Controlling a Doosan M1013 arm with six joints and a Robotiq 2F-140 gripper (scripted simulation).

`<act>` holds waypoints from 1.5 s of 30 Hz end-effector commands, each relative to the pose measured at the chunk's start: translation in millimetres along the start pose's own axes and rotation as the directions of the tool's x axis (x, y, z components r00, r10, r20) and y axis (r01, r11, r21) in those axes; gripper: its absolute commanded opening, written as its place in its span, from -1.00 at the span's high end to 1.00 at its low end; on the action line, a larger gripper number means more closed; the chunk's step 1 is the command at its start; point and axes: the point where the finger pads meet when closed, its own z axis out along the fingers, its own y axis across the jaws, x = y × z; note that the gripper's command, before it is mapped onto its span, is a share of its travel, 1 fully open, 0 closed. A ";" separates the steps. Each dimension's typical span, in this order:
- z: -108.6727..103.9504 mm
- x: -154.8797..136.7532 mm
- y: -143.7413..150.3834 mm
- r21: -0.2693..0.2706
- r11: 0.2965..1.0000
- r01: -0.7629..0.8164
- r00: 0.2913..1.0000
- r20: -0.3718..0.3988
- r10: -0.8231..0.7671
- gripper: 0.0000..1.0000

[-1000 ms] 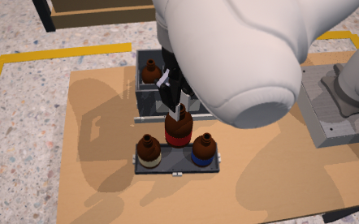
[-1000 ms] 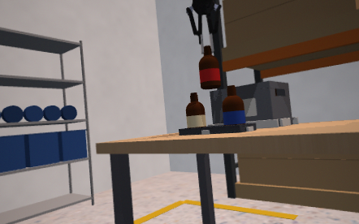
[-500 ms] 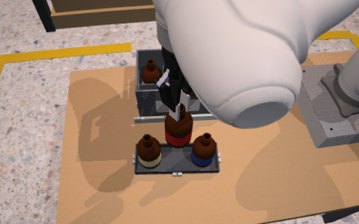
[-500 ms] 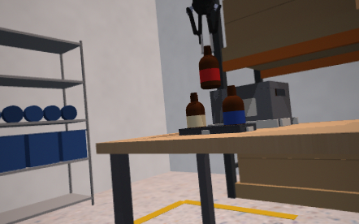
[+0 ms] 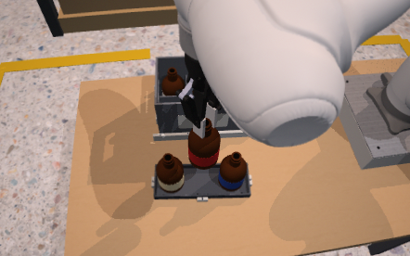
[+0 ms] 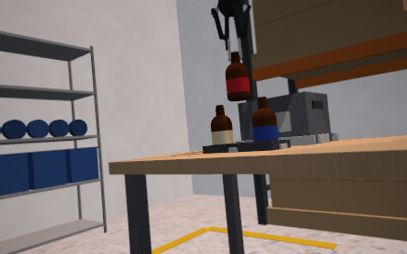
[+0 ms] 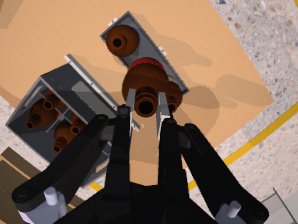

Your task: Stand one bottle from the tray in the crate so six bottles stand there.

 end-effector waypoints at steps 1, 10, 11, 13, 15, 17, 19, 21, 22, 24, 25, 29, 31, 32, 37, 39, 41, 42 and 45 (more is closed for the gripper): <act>-3.2 1.0 -0.2 0.001 1.000 0.002 1.000 0.004 -0.002 1.00; -3.2 1.0 -0.2 0.001 1.000 0.002 1.000 0.004 -0.002 1.00; -3.3 1.0 -0.2 0.001 1.000 0.002 1.000 0.004 -0.002 1.00; -3.7 1.0 -0.3 0.001 1.000 0.002 1.000 0.004 -0.002 1.00; -4.6 1.0 -0.3 0.001 1.000 0.002 1.000 0.004 -0.002 1.00; -5.8 0.9 -0.3 0.001 1.000 0.002 1.000 0.004 -0.002 1.00; -7.5 0.9 -0.4 0.001 1.000 0.002 1.000 0.004 -0.002 1.00; -9.6 0.8 -0.4 0.001 1.000 0.002 1.000 0.004 -0.002 1.00; -10.7 0.8 -0.4 0.001 1.000 0.002 1.000 0.004 -0.002 1.00; -13.1 0.7 -0.5 0.001 1.000 0.002 1.000 0.004 -0.002 1.00; -14.3 0.7 -0.5 0.001 1.000 0.002 1.000 0.004 -0.002 1.00; -16.7 0.6 -0.6 0.001 1.000 0.002 1.000 0.004 -0.002 1.00; -19.0 0.5 -0.7 0.001 1.000 0.002 1.000 0.004 -0.002 1.00; -20.1 0.5 -0.7 0.001 1.000 0.002 1.000 0.004 -0.002 1.00; -24.0 0.4 -0.8 0.001 1.000 0.002 1.000 0.004 -0.002 1.00; -24.9 0.3 -0.8 0.001 1.000 0.002 1.000 0.004 -0.002 1.00; -25.3 0.3 -0.8 0.001 1.000 0.002 1.000 0.004 -0.002 1.00; -25.4 0.3 -0.8 0.001 1.000 0.002 1.000 0.004 -0.002 1.00; -25.4 0.3 -0.8 0.001 1.000 0.002 1.000 0.004 -0.002 1.00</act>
